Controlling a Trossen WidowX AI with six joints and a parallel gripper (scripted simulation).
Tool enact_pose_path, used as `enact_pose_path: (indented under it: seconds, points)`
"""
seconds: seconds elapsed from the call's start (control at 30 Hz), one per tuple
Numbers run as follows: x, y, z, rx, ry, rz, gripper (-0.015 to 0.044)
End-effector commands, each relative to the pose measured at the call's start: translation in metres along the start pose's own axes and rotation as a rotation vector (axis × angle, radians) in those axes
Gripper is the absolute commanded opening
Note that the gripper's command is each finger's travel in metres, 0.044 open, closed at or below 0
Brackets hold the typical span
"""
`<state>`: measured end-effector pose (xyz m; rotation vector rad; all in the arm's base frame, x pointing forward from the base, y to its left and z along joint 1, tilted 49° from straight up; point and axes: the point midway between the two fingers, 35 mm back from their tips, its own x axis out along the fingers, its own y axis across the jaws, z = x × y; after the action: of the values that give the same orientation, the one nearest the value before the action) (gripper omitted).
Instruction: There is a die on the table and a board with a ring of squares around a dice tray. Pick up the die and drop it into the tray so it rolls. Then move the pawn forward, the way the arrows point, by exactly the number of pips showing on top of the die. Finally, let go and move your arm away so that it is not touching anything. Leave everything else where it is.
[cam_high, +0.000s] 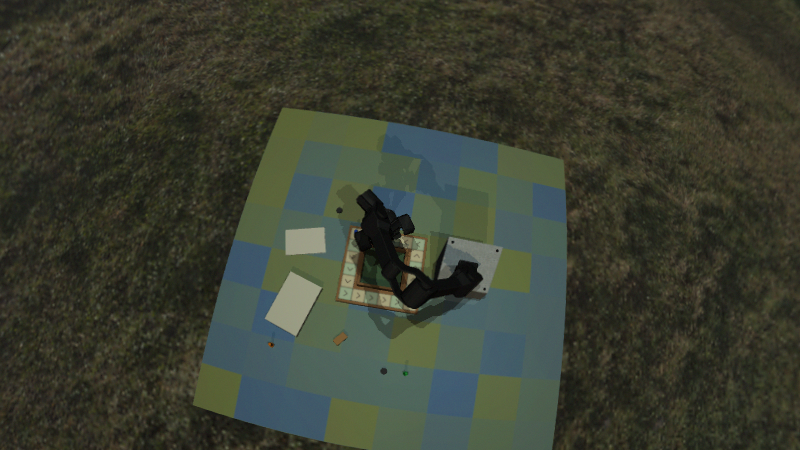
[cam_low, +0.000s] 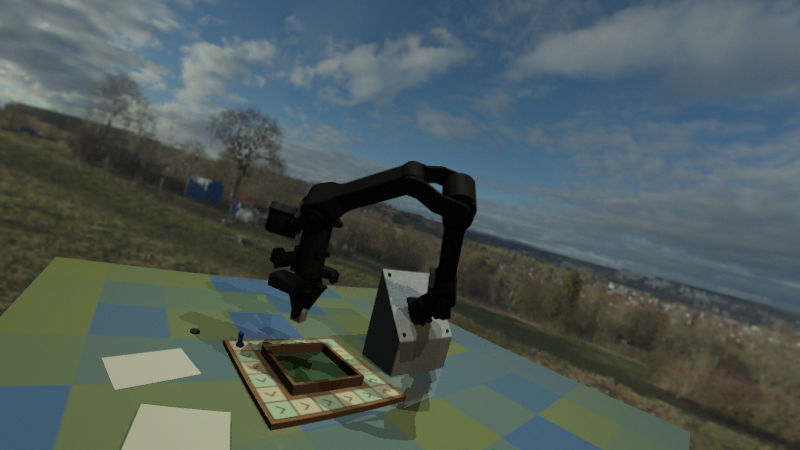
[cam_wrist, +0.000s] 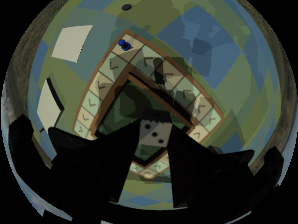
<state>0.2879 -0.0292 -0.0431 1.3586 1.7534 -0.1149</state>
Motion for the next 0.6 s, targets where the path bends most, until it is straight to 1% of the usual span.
enact_pose_path:
  seconds: [0.0,0.57]
  points:
    - [0.002,0.007,-0.013,0.119,-0.001,0.007,0.0]
    - [0.015,0.024,-0.06,0.566,0.026,0.008,0.0]
